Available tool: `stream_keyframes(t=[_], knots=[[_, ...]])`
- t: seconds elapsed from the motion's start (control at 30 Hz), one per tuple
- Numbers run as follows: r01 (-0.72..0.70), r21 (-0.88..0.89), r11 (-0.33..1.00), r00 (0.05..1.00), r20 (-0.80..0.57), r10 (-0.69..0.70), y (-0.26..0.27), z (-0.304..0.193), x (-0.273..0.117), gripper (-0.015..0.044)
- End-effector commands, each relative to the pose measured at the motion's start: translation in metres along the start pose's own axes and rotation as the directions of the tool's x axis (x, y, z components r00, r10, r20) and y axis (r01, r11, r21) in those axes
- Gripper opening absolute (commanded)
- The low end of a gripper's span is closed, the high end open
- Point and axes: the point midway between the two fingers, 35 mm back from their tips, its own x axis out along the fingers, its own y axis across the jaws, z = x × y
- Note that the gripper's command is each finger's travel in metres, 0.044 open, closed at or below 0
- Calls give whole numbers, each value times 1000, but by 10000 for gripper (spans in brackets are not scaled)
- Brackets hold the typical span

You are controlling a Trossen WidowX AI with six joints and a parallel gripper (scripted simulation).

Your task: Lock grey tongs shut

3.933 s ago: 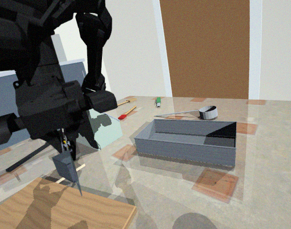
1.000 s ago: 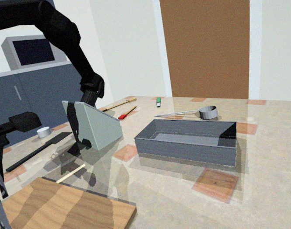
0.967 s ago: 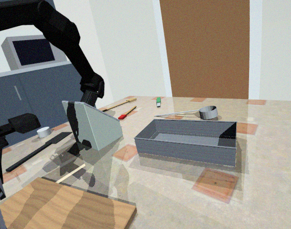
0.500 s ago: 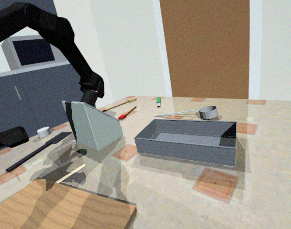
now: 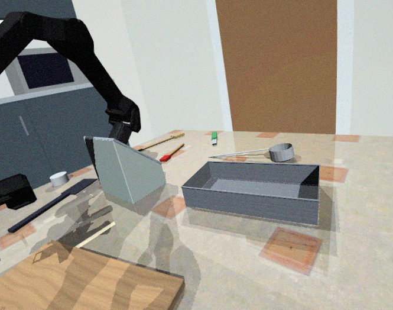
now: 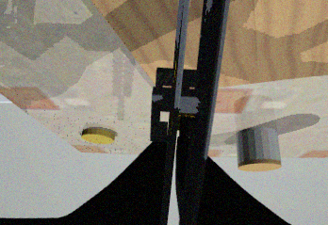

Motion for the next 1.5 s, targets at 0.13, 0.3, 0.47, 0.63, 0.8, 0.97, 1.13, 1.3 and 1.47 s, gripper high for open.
stream_keyframes(t=[0.13,0.3,0.47,0.63,0.8,0.97,1.13,1.3,1.47], knots=[[12,-8,1000,984,-180,-14,-4,-2,-13,-150],[27,-19,999,961,-276,-31,-10,1,-20,-150],[43,-36,998,929,-365,-53,-19,4,-29,-150],[60,-61,996,892,-445,-80,-31,8,-38,-150],[65,-69,996,879,-468,-90,-35,9,-41,-150],[65,-69,996,879,-468,-90,-35,9,-41,-150],[65,-69,996,879,-468,-90,-35,9,-41,-150],[65,-69,996,879,-468,-90,-35,9,-41,-150],[65,-69,996,879,-468,-90,-35,9,-41,-150]])
